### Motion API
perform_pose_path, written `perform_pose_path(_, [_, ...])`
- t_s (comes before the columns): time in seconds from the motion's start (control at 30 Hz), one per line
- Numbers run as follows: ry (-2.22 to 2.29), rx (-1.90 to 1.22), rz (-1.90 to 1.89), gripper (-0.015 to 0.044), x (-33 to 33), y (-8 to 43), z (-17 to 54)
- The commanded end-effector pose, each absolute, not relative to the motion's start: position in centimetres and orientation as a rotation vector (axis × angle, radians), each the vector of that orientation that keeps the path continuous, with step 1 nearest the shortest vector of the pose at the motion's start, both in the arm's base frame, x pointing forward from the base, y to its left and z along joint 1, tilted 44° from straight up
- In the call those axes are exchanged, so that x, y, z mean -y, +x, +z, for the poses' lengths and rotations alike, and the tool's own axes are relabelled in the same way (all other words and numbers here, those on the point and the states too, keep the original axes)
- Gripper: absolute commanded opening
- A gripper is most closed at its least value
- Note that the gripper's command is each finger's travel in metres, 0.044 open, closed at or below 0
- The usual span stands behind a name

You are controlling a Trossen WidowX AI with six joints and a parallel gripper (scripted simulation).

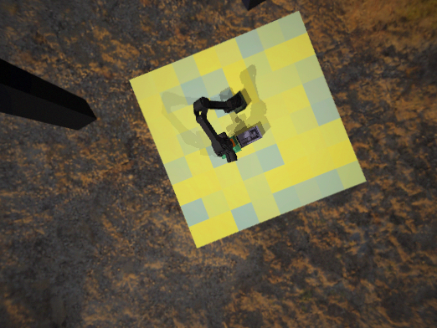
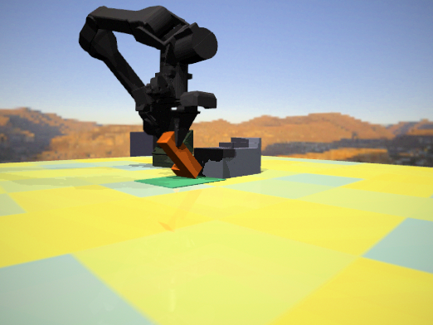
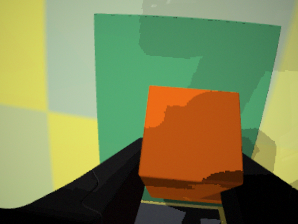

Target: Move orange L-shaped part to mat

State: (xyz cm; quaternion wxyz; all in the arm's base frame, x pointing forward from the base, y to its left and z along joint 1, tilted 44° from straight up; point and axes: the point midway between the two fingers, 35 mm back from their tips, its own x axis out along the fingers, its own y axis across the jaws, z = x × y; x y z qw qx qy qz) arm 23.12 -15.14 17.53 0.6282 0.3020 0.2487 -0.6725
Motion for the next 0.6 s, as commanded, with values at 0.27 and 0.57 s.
perform_pose_path(0.27, [0.693,-0.572,-1.537,0.0289,14.7,23.2,18.0])
perform_pose_path(0.57, [0.679,-0.583,-1.491,0.0400,8.9,23.3,23.8])
